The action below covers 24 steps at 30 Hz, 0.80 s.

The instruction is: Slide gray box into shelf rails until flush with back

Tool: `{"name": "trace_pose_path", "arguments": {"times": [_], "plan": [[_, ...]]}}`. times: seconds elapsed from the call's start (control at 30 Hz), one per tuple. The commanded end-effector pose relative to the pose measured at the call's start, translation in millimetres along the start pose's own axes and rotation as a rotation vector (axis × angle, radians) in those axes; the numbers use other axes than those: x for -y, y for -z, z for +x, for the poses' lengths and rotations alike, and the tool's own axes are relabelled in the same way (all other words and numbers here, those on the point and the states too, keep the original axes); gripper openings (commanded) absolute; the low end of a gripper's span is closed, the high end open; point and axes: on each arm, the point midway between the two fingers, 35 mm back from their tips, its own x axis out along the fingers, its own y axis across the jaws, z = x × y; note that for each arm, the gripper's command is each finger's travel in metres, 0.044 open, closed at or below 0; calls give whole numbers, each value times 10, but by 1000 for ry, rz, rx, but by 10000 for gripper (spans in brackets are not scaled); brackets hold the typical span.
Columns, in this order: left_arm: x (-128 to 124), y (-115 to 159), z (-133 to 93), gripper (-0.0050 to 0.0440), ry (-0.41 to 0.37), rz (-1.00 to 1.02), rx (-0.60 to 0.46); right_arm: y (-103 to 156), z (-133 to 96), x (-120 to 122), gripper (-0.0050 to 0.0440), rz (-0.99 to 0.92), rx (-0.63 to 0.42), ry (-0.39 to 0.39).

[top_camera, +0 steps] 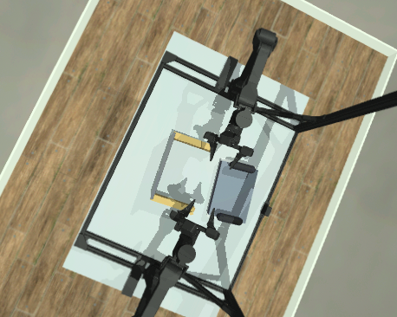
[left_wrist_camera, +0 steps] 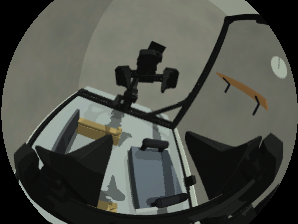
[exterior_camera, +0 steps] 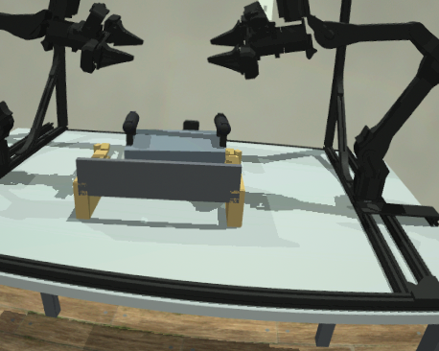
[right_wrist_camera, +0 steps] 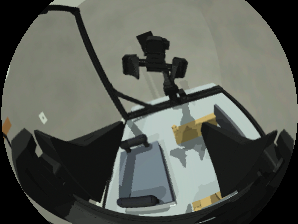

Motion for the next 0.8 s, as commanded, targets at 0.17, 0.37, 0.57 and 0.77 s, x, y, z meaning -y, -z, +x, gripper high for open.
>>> {"name": "trace_pose_path", "arguments": {"times": [0.17,0.37,0.57,0.77], "plan": [[325,376,361,380,-129,-390,-277,401,267,-255,380,356,-282,89],[504,666,485,380,-274,-606,-405,671,338,-396,380,540,-428,200],[654,931,542,380,-435,-775,-481,906,355,-514,380,681,-533,329],[808,1228,550,380,-641,-940,-513,1156,327,-637,380,815,-619,501]]}}
